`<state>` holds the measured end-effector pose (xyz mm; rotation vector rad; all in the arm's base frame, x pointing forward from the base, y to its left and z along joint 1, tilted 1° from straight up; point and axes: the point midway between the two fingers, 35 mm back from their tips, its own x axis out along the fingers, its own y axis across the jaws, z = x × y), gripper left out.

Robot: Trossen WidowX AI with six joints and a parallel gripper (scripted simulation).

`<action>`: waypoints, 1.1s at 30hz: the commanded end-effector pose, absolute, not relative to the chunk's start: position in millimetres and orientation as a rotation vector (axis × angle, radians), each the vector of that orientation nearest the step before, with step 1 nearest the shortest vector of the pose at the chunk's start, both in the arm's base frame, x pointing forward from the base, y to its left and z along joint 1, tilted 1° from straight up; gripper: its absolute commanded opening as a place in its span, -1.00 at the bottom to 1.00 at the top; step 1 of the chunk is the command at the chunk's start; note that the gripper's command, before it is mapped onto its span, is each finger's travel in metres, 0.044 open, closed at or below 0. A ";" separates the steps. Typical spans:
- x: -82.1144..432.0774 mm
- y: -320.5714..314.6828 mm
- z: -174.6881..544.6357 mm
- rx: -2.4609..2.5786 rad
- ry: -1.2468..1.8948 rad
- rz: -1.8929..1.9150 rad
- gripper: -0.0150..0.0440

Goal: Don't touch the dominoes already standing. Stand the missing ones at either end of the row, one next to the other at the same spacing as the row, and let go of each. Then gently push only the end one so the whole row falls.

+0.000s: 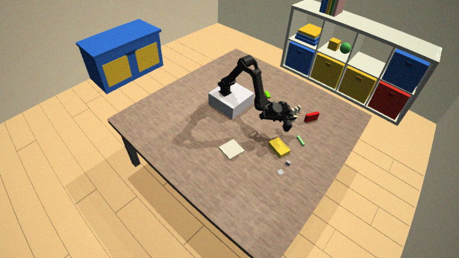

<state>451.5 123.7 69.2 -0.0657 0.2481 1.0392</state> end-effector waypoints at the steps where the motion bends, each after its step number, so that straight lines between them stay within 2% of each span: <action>1: 441.3 117.9 70.3 -0.037 0.202 1.070 -0.39; 26: 355.1 92.7 77.0 -0.035 -0.026 1.306 -0.39; 33: 352.3 92.2 76.9 -0.037 -0.029 1.313 -0.39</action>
